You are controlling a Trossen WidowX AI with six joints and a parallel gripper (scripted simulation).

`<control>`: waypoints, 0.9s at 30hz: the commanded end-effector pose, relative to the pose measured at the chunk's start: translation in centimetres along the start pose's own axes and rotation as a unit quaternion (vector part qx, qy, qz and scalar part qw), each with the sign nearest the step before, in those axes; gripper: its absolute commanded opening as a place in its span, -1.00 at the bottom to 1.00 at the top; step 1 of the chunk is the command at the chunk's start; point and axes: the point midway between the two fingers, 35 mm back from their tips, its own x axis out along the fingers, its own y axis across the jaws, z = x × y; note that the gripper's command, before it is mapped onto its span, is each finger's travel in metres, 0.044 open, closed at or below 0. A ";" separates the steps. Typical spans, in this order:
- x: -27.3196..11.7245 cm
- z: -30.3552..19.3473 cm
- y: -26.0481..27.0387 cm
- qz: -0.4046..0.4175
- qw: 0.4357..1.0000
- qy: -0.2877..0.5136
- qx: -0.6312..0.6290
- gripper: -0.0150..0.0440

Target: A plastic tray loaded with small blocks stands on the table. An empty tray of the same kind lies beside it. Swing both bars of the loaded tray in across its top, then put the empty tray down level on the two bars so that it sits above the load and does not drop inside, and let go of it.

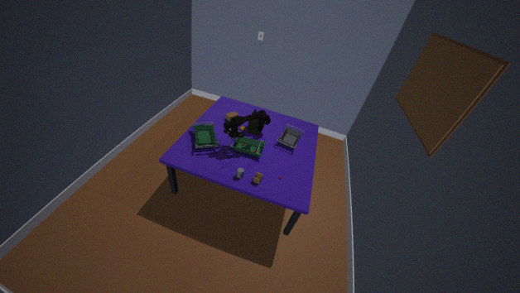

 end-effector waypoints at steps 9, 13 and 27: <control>-0.8 0.2 4.0 0.004 1.000 0.001 -0.003 -0.21; 0.0 0.1 5.5 0.005 1.000 0.001 -0.003 -0.21; -2.0 0.3 6.1 0.004 1.000 0.001 -0.003 -0.21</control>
